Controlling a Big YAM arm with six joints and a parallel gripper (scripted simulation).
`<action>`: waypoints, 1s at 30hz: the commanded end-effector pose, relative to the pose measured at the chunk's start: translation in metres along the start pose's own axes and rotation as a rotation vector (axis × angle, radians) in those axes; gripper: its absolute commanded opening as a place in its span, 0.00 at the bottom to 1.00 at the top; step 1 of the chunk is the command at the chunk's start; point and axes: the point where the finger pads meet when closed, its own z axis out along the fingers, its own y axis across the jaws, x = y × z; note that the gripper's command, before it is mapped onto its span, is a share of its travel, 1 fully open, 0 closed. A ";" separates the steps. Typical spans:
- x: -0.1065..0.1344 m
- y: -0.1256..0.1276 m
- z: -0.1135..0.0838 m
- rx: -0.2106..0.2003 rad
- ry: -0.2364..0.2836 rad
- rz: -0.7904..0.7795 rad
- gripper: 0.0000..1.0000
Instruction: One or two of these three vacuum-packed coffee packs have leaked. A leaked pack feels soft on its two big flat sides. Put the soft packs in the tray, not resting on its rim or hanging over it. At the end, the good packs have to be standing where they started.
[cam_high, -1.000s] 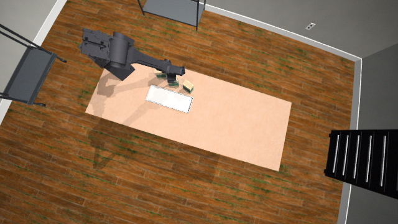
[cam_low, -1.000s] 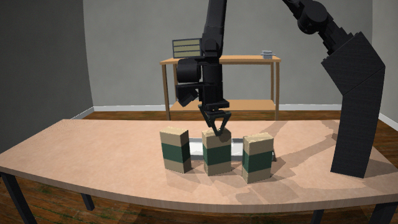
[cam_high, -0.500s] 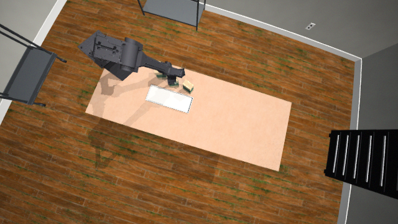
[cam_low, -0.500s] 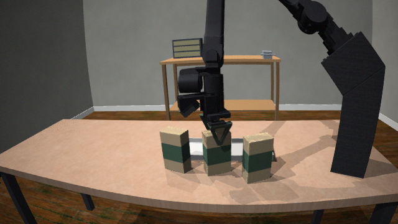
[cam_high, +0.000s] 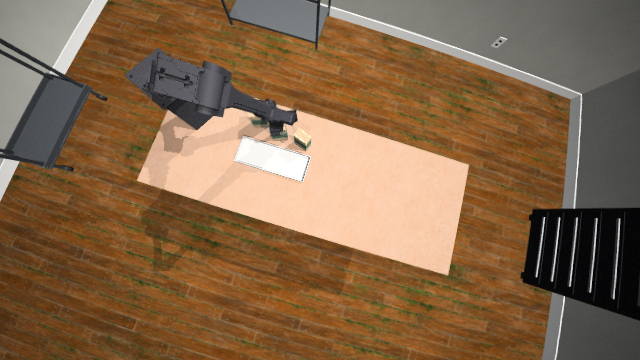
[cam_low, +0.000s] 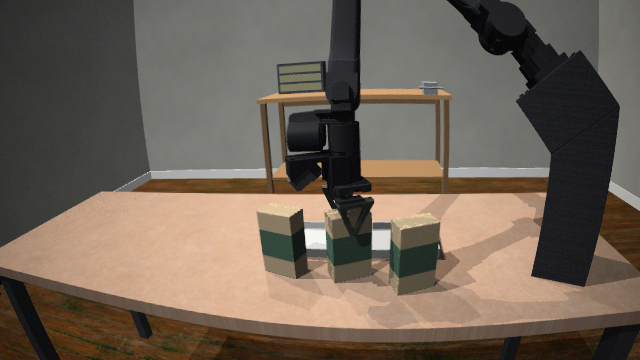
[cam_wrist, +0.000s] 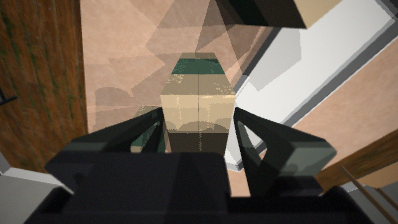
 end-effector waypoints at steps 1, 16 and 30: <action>0.001 -0.003 0.007 0.002 0.004 -0.007 0.78; 0.001 -0.003 0.007 0.002 0.004 -0.007 0.78; 0.001 -0.003 0.007 0.002 0.004 -0.007 0.25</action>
